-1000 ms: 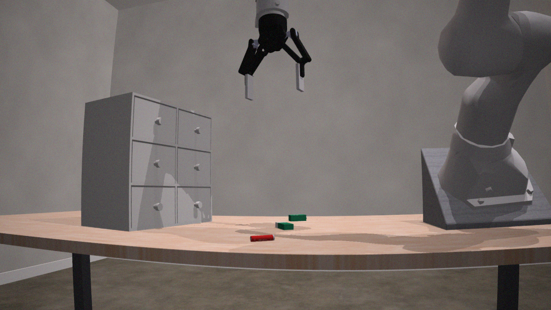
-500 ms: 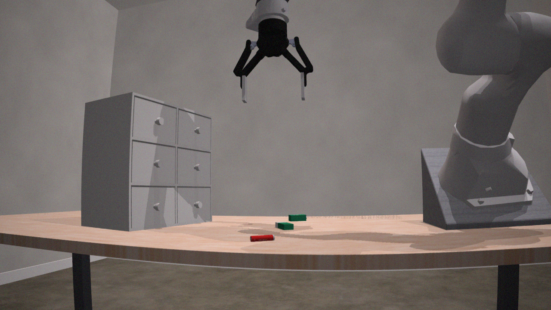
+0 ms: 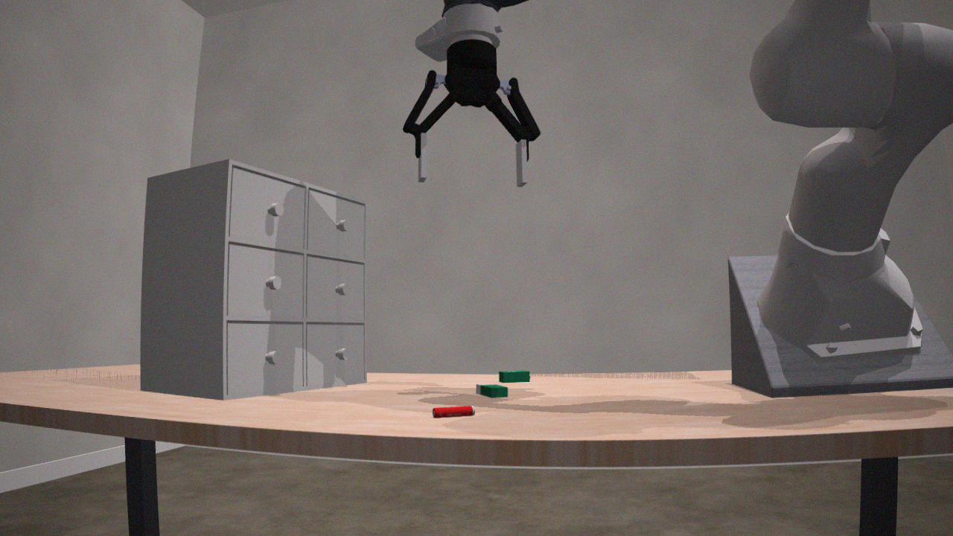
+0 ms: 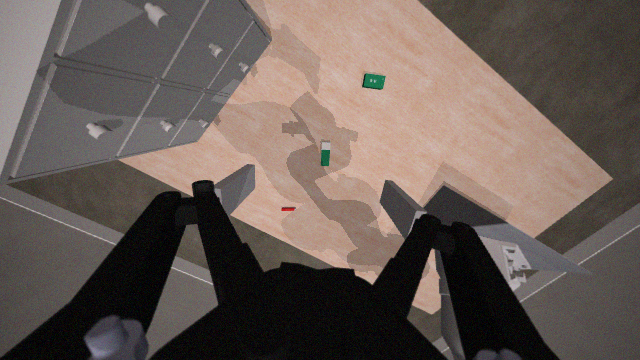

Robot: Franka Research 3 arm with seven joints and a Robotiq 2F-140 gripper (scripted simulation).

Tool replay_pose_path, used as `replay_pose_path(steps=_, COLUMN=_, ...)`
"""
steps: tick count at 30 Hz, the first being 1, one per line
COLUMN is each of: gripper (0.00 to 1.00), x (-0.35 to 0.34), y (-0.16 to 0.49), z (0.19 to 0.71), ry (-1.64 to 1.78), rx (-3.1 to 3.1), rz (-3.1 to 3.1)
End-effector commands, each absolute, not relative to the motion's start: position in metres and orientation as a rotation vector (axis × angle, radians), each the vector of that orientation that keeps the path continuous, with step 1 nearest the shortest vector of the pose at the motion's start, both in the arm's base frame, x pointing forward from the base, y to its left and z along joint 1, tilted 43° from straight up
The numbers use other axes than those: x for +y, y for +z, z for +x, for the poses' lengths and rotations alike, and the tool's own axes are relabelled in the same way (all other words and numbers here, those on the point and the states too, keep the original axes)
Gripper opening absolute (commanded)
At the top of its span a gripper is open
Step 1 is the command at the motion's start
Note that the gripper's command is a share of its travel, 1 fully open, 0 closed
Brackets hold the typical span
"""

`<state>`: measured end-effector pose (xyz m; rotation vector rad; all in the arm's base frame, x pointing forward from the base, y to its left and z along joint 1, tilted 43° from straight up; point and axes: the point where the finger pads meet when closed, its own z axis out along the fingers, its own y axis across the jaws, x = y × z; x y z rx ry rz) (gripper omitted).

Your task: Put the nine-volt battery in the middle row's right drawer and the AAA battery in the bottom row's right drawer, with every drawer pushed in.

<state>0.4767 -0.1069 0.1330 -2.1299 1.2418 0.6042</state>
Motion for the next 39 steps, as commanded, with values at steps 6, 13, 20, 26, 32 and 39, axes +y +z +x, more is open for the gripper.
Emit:
replay_pose_path(steps=6, gripper=1.0, x=-0.106, y=0.127, z=0.477, ry=0.47, rx=0.92, rz=-2.262)
replay_pose_path(steps=13, gripper=1.0, x=-0.103, y=0.125, z=0.477, ry=0.418, rx=0.786, rz=-2.3)
replay_pose_path(steps=20, gripper=1.0, x=-0.1, y=0.122, z=0.477, ry=0.373, rx=0.667, rz=-2.328)
replay_pose_path(steps=26, gripper=1.0, x=-0.097, y=0.12, z=0.476, ry=0.333, rx=0.564, rz=-2.348)
replay_pose_path(steps=32, gripper=1.0, x=-0.097, y=0.12, z=0.476, ry=0.333, rx=0.564, rz=-2.348)
replay_pose_path(steps=39, gripper=1.0, x=-0.095, y=0.119, z=0.476, ry=0.298, rx=0.474, rz=-2.363)
